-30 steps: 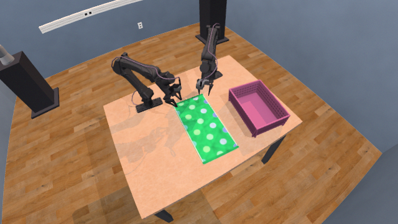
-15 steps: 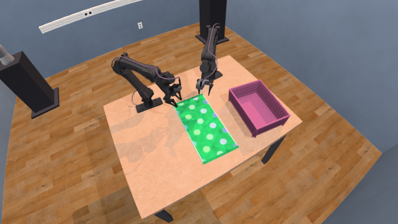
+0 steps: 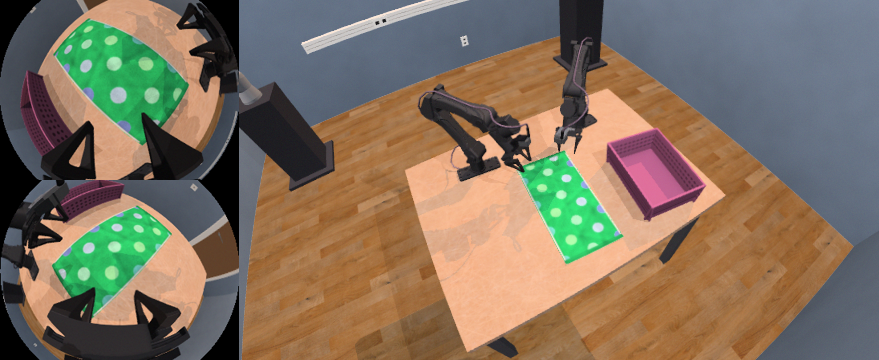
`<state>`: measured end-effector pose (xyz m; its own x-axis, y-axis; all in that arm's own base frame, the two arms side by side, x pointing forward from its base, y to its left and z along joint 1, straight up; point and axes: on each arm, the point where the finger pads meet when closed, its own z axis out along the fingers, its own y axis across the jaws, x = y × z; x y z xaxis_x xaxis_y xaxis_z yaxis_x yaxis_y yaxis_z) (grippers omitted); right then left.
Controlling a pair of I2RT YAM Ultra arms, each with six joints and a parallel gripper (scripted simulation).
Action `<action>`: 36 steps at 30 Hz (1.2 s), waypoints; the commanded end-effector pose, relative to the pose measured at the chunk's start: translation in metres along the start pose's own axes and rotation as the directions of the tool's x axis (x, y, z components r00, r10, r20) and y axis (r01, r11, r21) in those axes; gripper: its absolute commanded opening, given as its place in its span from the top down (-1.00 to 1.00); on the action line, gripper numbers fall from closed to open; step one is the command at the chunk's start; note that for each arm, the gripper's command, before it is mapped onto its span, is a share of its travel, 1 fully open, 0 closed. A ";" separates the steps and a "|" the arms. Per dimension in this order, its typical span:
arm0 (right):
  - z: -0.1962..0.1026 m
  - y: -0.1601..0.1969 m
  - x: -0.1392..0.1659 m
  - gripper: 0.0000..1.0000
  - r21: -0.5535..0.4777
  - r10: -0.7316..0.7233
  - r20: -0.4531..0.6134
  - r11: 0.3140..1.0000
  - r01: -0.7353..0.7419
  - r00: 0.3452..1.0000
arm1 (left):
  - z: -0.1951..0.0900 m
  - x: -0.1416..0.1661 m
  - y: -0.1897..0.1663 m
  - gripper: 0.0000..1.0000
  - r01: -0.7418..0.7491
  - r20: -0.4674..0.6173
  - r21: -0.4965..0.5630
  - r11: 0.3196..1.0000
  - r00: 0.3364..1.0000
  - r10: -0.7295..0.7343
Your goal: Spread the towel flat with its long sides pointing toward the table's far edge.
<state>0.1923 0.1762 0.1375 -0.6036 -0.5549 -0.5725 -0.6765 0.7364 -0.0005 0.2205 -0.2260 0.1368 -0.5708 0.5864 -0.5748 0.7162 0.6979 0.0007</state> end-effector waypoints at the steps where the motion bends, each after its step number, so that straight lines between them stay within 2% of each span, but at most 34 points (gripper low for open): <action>1: -0.002 0.000 -0.003 -0.28 0.001 0.002 0.011 1.000 -0.002 1.000 | -0.003 -0.004 0.000 -0.28 0.001 0.010 0.001 1.000 1.000 -0.001; 15: -0.002 0.000 -0.003 -0.28 0.001 0.002 0.011 1.000 -0.002 1.000 | -0.003 -0.004 0.000 -0.28 0.001 0.010 0.001 1.000 1.000 -0.001; 16: -0.001 0.000 -0.003 -0.28 0.000 0.000 0.010 1.000 0.000 1.000 | -0.019 -0.016 0.000 -0.28 0.000 0.038 0.000 1.000 0.999 0.000; 18: -0.001 0.000 -0.003 -0.28 0.000 0.000 0.010 1.000 0.000 1.000 | -0.019 -0.016 0.000 -0.28 0.000 0.038 0.000 1.000 0.999 0.000; 21: -0.001 0.000 -0.003 -0.28 0.000 0.000 0.010 1.000 0.000 1.000 | -0.040 -0.030 0.000 -0.28 0.000 0.038 0.000 1.000 0.999 0.000; 22: -0.004 -0.011 0.010 -0.28 0.033 0.043 -0.006 0.999 -0.043 0.999 | -0.044 -0.026 0.011 -0.28 0.044 0.039 -0.032 0.999 0.998 -0.042; 24: -0.011 -0.024 0.016 -0.28 0.072 0.098 -0.003 0.993 -0.097 0.995 | -0.050 -0.017 0.024 -0.28 0.099 0.041 -0.069 0.993 0.995 -0.096; 25: -0.020 -0.031 0.012 -0.28 0.090 0.123 0.020 0.988 -0.125 0.992 | -0.044 0.003 0.029 -0.28 0.124 0.000 -0.091 0.988 0.992 -0.124; 33: -0.054 -0.082 0.031 -0.28 0.220 0.312 0.072 0.921 -0.321 0.947 | -0.071 0.038 0.079 -0.28 0.332 0.035 -0.238 0.913 0.942 -0.334; 35: -0.054 -0.082 0.031 -0.28 0.220 0.312 0.072 0.921 -0.321 0.947 | -0.071 0.038 0.079 -0.28 0.332 0.035 -0.238 0.913 0.942 -0.334; 36: -0.058 -0.089 0.034 -0.28 0.237 0.337 0.078 0.908 -0.345 0.938 | -0.084 0.028 0.086 -0.28 0.362 0.083 -0.248 0.899 0.932 -0.352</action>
<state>0.2110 0.0864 0.1537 -0.7493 -0.2774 -0.6013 -0.3486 0.9373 0.0019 0.2317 -0.1340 0.1725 -0.7422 0.3379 -0.5788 0.4122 0.9111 0.0033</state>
